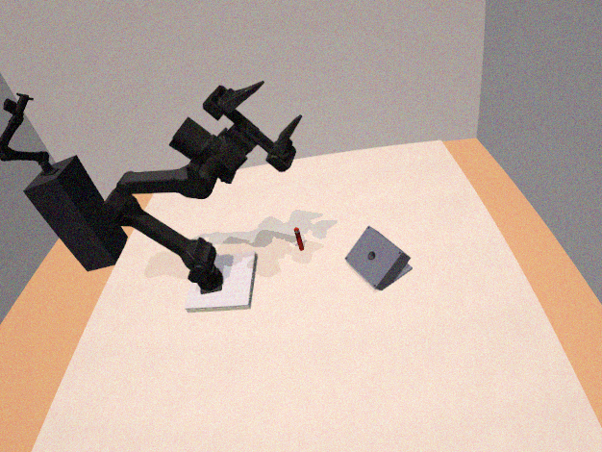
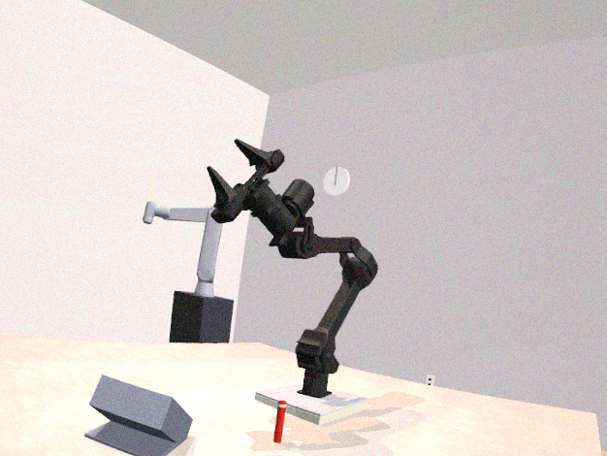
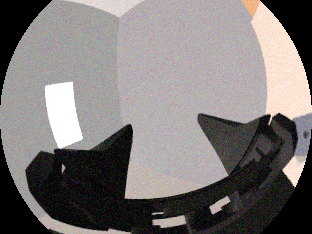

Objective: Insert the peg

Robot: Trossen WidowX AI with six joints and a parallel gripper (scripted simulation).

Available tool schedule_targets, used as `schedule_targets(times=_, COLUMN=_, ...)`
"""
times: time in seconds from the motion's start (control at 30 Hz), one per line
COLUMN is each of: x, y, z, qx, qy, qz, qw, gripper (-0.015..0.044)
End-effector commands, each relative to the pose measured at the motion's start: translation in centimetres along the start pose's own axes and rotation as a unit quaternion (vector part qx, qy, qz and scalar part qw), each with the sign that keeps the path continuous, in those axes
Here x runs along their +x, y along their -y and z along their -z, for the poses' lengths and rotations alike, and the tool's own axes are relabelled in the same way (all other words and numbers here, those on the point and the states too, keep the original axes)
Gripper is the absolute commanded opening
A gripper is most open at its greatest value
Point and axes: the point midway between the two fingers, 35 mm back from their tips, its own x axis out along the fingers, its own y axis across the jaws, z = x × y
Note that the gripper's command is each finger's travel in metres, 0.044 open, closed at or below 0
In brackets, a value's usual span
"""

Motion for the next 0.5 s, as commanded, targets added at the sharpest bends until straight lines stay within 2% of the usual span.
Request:
schedule_targets(times=0.0, x=0.0, y=0.1, z=0.0, qx=-0.002, qy=0.000, qz=0.001, qw=1.000, gripper=0.0426)
schedule_targets(times=0.03, x=0.1, y=0.2, z=0.1, qx=-0.008, qy=-0.002, qz=0.005, qw=1.000, gripper=0.0440)
schedule_targets(times=0.47, x=0.7, y=5.1, z=2.3, qx=-0.167, qy=-0.052, qz=0.097, qw=0.980, gripper=0.0440)
